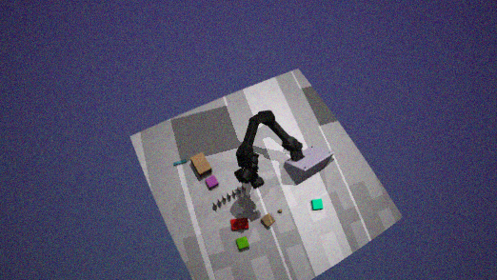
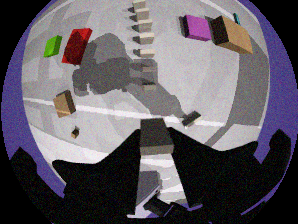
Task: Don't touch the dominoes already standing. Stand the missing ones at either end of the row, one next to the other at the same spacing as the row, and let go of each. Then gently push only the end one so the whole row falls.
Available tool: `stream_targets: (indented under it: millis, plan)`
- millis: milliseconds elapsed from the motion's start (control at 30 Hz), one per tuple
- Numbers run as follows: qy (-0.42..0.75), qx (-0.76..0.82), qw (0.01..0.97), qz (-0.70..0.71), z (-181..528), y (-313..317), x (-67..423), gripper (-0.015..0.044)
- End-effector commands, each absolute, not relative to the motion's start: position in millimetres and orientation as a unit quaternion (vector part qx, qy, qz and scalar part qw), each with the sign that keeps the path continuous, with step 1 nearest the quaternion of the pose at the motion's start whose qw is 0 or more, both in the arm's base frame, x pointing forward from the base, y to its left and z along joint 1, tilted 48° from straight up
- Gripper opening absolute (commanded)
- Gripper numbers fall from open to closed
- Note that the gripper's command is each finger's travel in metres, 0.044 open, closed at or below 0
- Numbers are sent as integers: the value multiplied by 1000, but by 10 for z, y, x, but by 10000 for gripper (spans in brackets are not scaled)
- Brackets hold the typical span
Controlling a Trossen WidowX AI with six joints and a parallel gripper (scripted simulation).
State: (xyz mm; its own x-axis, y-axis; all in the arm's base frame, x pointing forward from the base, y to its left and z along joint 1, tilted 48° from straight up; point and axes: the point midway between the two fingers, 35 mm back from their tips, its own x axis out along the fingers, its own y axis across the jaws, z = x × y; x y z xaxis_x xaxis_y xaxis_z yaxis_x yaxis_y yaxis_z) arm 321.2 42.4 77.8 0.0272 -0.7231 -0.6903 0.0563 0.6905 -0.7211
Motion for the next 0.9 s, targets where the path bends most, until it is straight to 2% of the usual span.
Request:
stream_targets:
  millis: [0, 633, 867]
  plan:
    - [638, -268, 661, -291, 643, 291, 3219, 107]
    - [635, -271, 661, -295, 2, -448, 3196, 107]
    - [635, -271, 660, -296, -17, -473, 3189, 107]
